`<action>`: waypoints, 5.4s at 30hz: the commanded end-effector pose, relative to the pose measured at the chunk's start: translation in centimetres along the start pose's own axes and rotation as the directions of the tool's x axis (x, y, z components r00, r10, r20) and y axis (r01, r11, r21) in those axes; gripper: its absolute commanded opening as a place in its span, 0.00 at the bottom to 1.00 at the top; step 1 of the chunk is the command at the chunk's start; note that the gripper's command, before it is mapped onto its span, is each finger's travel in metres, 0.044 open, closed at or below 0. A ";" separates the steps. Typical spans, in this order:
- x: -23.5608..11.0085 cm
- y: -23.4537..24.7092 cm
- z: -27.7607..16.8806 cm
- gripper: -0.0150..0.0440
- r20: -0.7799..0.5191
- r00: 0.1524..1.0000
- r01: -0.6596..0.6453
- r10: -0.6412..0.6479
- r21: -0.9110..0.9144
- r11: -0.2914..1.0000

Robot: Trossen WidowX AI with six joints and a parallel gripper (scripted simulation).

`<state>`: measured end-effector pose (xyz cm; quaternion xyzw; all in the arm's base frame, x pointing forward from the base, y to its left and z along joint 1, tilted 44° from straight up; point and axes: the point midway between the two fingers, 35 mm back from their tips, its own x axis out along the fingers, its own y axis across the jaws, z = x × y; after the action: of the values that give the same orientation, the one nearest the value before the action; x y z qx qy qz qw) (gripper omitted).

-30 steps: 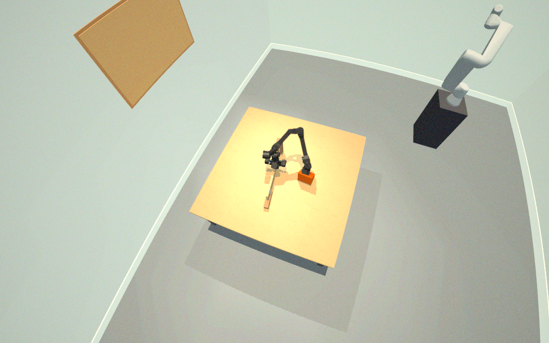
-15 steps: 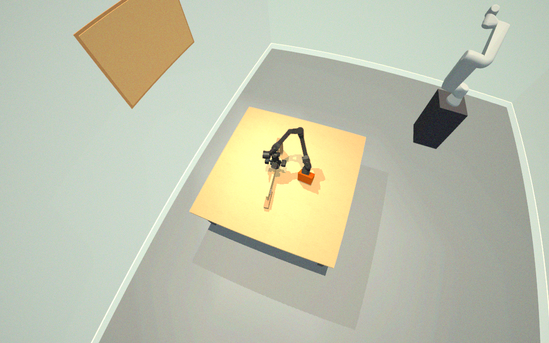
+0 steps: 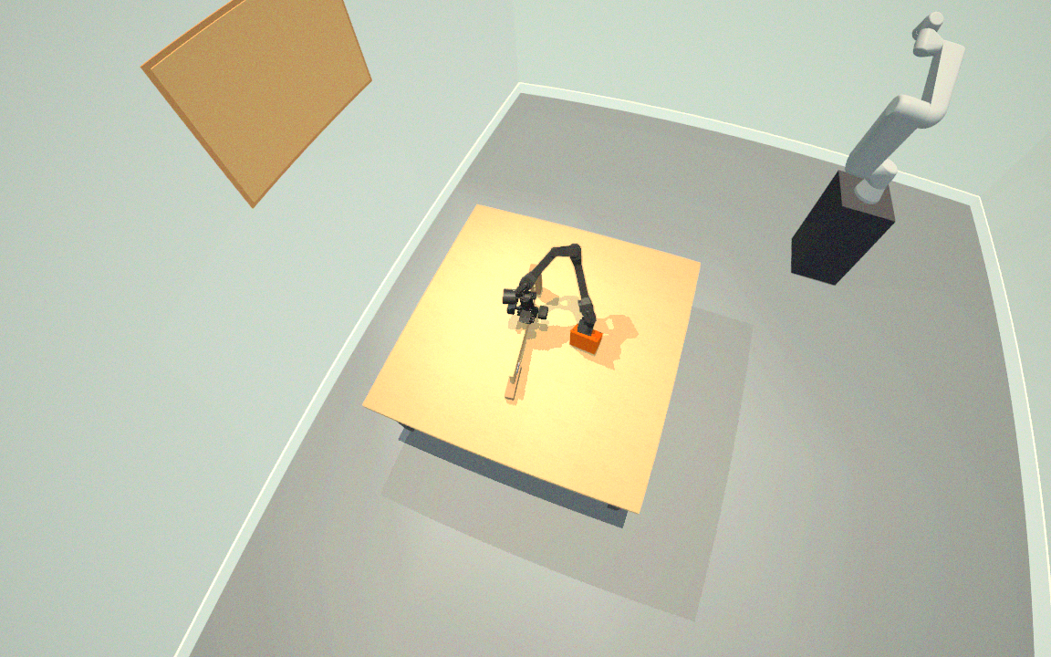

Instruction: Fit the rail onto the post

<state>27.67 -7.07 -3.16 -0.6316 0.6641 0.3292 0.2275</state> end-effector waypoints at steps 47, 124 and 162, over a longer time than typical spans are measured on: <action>-2.7 -0.3 0.1 0.25 0.001 1.000 0.004 -0.004 -0.001 1.000; -2.7 -0.2 -0.8 0.25 0.001 1.000 0.004 -0.004 -0.001 1.000; -2.6 -0.3 -2.0 0.25 0.000 1.000 0.004 -0.004 -0.001 1.000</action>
<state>28.24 -6.71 -0.16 -0.6301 0.6655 0.3294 0.2269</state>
